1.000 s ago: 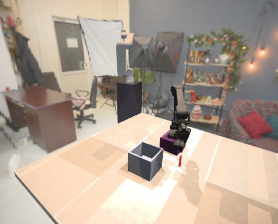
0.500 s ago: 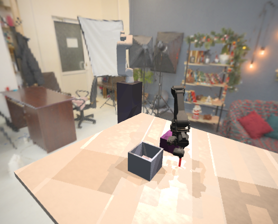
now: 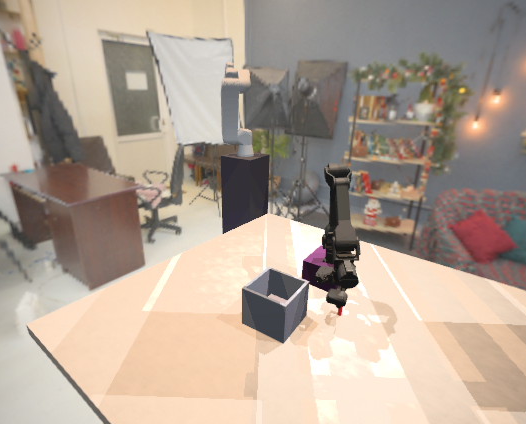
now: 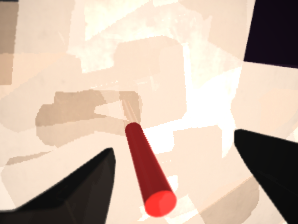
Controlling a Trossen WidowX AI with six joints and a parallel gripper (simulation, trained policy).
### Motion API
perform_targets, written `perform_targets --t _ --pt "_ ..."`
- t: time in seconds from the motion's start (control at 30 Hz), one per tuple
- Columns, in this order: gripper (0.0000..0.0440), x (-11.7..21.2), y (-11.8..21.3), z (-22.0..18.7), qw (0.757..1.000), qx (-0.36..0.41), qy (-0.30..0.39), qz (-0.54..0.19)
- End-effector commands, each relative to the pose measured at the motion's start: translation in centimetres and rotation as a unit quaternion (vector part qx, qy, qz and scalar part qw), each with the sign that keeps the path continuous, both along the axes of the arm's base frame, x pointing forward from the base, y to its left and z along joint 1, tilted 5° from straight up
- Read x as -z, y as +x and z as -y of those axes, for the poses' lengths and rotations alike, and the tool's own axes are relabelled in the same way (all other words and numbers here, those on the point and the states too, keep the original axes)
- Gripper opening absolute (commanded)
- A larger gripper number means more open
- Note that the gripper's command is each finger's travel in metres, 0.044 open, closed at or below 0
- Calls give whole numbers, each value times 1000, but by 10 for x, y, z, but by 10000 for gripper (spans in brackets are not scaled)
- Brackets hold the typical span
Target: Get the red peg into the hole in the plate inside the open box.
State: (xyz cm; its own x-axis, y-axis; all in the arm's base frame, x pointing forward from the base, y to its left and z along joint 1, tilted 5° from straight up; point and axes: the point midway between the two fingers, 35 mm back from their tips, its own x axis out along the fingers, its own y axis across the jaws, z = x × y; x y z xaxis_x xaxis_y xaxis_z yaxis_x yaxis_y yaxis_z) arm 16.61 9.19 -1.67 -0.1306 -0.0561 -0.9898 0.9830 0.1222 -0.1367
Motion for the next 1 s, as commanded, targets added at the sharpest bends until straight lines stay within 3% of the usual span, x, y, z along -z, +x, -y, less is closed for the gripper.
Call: perform_targets --t 0.0,0.53,0.97 --pt "322 9 1 0 1000 -3 -7 4" --pt "55 30 6 -11 999 -41 5 15" --pt "19 13 13 -19 999 -36 21 33"
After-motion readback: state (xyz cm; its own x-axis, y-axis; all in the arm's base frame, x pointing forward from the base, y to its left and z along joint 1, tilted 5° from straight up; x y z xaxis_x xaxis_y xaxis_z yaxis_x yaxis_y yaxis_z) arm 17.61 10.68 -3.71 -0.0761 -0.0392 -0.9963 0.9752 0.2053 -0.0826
